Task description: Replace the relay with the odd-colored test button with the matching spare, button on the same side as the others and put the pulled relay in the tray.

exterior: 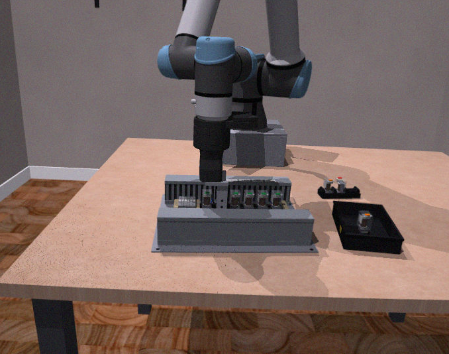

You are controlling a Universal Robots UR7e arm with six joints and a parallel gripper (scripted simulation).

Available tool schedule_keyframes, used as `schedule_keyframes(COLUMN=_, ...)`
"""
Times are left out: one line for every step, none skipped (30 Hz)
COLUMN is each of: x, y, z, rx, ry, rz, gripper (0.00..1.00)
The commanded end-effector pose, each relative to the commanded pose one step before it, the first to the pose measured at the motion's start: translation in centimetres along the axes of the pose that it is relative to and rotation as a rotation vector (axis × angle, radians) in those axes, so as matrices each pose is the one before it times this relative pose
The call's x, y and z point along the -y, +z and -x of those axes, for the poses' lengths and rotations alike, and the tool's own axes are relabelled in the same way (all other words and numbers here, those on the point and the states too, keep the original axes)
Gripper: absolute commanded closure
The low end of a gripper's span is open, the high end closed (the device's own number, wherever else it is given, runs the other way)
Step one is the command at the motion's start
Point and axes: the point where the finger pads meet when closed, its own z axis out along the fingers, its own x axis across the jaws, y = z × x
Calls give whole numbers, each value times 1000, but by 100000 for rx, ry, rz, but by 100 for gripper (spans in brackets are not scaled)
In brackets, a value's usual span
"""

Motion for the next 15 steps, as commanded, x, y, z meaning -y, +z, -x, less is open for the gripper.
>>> schedule_keyframes(x=-23, y=-213, z=-45, rx=-124, ry=21, rz=23, gripper=0)
schedule_keyframes(x=0, y=-80, z=0, rx=12, ry=9, rz=-25, gripper=0)
schedule_keyframes(x=0, y=-80, z=0, rx=12, ry=9, rz=-25, gripper=0)
schedule_keyframes(x=0, y=-80, z=0, rx=12, ry=9, rz=-25, gripper=0)
schedule_keyframes(x=0, y=0, z=0, rx=0, ry=0, rz=0, gripper=0)
schedule_keyframes(x=0, y=0, z=0, rx=0, ry=0, rz=0, gripper=0)
schedule_keyframes(x=0, y=0, z=0, rx=0, ry=0, rz=0, gripper=0)
schedule_keyframes(x=0, y=0, z=0, rx=0, ry=0, rz=0, gripper=0)
schedule_keyframes(x=0, y=0, z=0, rx=0, ry=0, rz=0, gripper=0)
schedule_keyframes(x=0, y=0, z=0, rx=0, ry=0, rz=0, gripper=0)
schedule_keyframes(x=0, y=0, z=0, rx=0, ry=0, rz=0, gripper=0)
schedule_keyframes(x=0, y=0, z=0, rx=0, ry=0, rz=0, gripper=0)
schedule_keyframes(x=0, y=0, z=0, rx=0, ry=0, rz=0, gripper=0)
schedule_keyframes(x=0, y=0, z=0, rx=0, ry=0, rz=0, gripper=0)
schedule_keyframes(x=0, y=0, z=0, rx=0, ry=0, rz=0, gripper=0)
